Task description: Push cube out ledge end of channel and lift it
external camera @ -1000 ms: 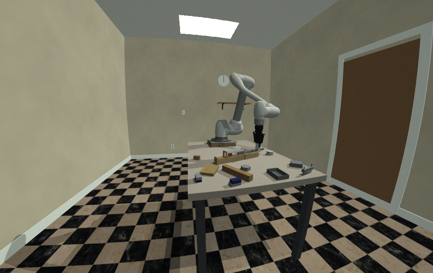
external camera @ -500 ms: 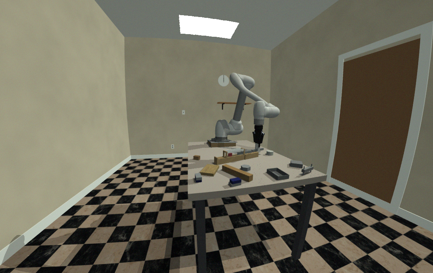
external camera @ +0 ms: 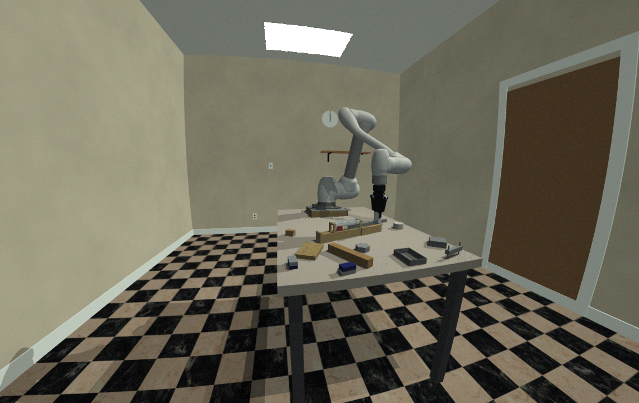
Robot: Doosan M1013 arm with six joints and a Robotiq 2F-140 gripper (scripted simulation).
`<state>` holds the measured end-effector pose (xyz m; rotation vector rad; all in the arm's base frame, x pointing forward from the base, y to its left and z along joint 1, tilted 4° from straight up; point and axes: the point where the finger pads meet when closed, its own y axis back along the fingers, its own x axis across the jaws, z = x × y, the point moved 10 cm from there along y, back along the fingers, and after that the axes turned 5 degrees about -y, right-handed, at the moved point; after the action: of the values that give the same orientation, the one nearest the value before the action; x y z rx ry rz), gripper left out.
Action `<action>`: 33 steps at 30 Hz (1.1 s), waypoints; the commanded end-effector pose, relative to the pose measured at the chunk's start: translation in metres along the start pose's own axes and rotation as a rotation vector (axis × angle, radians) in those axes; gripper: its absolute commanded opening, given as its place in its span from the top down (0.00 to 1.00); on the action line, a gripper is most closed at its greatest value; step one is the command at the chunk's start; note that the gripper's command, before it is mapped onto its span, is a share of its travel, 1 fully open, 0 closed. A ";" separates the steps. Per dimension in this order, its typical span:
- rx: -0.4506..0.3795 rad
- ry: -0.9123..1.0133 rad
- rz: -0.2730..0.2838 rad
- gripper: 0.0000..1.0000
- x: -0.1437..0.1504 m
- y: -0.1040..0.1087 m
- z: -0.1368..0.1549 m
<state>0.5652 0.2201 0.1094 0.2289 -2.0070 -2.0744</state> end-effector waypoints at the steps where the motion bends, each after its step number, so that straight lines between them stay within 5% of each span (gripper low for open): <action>1: 0.000 0.000 0.000 1.00 0.000 0.000 -0.002; 33: 0.000 0.000 0.000 1.00 -0.008 0.000 -0.088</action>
<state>0.5953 0.1427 0.1055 0.2287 -2.0070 -2.0744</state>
